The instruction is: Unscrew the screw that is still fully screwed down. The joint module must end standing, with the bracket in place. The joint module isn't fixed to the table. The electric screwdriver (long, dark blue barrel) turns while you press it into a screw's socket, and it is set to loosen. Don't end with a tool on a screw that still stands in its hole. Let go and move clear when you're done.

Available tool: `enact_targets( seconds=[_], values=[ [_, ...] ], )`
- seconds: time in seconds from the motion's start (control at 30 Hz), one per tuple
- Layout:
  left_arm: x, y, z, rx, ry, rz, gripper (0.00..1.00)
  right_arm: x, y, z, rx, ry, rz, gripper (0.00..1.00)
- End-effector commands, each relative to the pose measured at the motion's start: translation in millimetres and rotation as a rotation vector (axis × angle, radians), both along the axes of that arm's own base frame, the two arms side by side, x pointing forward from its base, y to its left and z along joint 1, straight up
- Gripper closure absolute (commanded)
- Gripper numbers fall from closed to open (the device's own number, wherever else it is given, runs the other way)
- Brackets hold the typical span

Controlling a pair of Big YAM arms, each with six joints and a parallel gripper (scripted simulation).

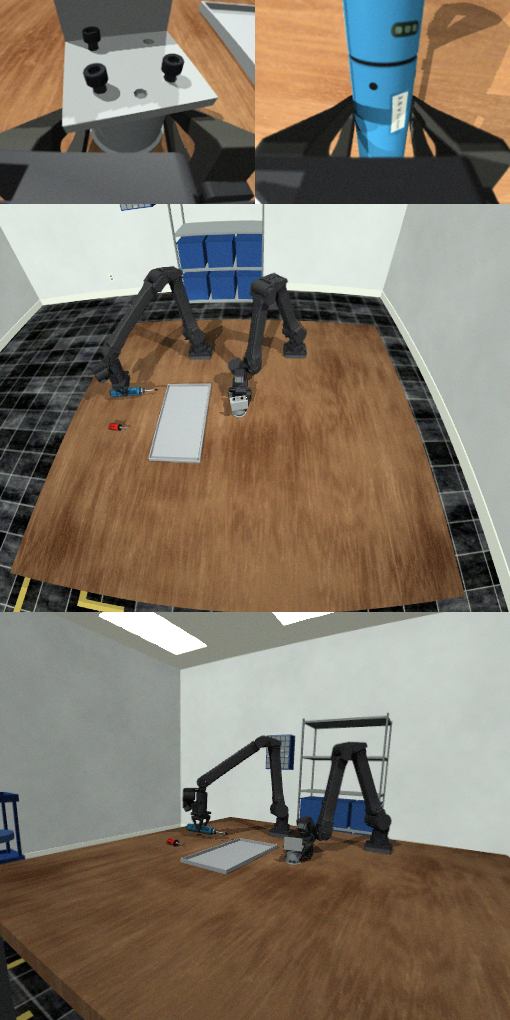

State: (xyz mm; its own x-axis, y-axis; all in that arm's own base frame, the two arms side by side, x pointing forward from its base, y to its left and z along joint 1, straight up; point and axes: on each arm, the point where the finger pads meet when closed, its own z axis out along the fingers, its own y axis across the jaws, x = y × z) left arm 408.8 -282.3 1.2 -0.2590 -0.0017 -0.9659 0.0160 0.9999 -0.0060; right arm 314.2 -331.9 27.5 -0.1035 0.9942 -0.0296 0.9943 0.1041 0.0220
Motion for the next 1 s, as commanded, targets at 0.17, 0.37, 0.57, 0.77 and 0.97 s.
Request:
enact_targets(
  seconds=[0.17, 0.37, 0.57, 0.77, 0.97],
  values=[
    [3.8, -5.5, 7.2, -0.014, -0.018, -0.003, 0.41, 2.5, -0.4, -8.4, -0.002, -0.006, -0.007, 0.58],
    [3.8, -5.5, 7.2, -0.014, -0.018, -0.003, 0.41, 4.1, -2.1, 6.3, -0.023, -0.027, -0.007, 0.58],
    [3.8, -5.5, 7.2, -0.014, -0.018, -0.003, 0.41, 4.2, -2.1, -8.0, -0.011, -0.015, -0.007, 0.58],
    [3.8, -5.5, 7.2, -0.014, -0.018, -0.003, 0.41, 9.3, -9.1, -1.8, -0.025, -0.025, -0.001, 0.58],
    [3.8, -5.5, 7.2, -0.014, -0.018, -0.003, 0.41, 2.8, -1.2, -8.0, -0.014, -0.018, -0.007, 0.58]
  ],
)
